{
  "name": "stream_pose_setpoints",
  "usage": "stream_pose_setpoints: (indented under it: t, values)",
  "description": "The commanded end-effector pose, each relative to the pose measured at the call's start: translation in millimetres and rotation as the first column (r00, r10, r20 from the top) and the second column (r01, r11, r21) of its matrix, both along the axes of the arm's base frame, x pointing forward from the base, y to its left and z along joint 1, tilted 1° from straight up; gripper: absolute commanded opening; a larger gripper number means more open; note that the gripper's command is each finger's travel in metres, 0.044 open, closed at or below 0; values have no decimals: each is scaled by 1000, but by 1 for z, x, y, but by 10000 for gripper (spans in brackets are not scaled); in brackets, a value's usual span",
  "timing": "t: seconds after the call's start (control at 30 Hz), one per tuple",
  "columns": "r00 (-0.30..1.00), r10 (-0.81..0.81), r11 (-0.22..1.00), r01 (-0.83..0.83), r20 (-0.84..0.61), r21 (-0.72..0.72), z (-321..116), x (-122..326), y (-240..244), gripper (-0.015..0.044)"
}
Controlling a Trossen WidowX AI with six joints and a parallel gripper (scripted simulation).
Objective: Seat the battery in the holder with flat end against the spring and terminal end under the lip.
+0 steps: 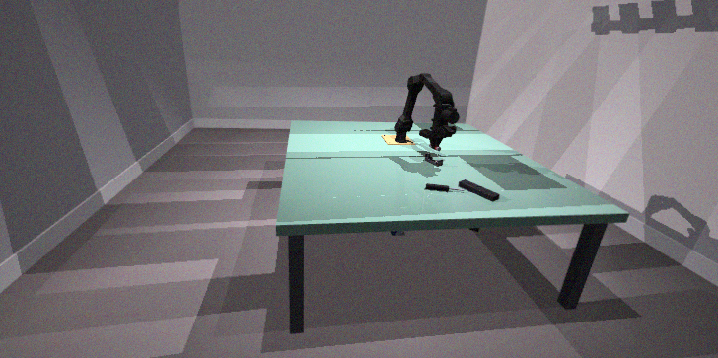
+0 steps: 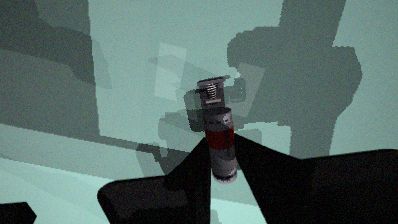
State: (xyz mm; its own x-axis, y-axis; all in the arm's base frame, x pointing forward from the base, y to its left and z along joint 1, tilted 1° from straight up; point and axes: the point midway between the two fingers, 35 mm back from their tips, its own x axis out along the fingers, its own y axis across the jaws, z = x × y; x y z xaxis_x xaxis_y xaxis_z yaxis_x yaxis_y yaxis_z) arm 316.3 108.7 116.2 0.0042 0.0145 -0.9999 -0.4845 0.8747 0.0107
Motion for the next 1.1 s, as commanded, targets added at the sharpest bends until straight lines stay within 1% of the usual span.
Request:
stream_pose_setpoints:
  t: [0.0,0.33,1.07]
  values:
    - [999,-9,1000,8,-46,-30,-8,1,0,76]
    - [981,-15,995,-4,-192,-101,-33,-2,-3,76]
    - [954,-30,988,-17,-298,-155,-42,3,0,76]
